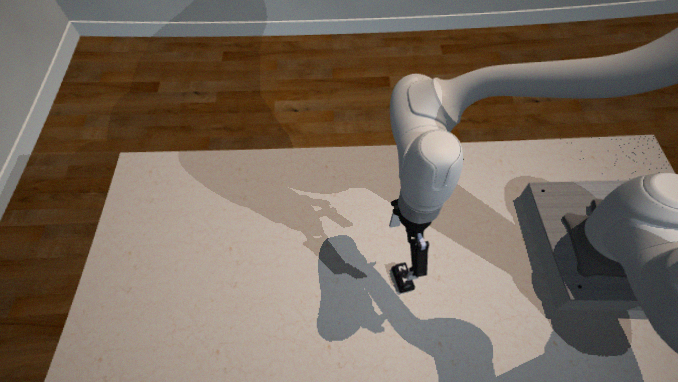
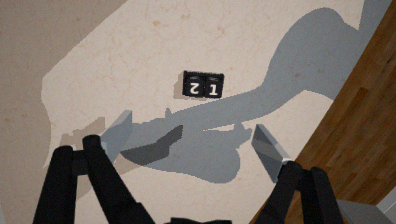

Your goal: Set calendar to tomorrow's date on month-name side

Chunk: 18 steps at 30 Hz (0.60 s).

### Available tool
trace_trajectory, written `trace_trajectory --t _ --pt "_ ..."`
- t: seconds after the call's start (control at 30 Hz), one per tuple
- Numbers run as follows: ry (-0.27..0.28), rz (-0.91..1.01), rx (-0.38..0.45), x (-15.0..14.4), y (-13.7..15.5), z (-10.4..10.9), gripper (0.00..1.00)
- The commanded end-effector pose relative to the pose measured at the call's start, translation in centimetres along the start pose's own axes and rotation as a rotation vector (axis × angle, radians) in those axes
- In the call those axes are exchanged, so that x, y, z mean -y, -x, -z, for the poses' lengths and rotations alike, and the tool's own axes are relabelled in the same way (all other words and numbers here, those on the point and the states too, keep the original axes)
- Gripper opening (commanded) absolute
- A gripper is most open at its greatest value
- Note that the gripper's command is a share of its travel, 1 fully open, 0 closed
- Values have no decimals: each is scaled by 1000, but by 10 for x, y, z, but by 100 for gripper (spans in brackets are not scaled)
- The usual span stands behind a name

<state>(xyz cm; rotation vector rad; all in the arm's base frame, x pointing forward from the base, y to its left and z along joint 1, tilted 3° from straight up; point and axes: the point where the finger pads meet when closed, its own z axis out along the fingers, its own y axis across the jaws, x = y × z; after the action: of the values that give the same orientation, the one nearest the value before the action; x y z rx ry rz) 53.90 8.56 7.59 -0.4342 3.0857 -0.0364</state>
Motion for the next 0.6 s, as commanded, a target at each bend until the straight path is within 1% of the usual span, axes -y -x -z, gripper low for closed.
trace_trajectory --t 0.0,0.47,0.57 --pt "-11 45 -48 -1 -11 0 100" --pt "-11 45 -48 -1 -11 0 100" --pt "-10 81 -48 -1 -11 -1 100"
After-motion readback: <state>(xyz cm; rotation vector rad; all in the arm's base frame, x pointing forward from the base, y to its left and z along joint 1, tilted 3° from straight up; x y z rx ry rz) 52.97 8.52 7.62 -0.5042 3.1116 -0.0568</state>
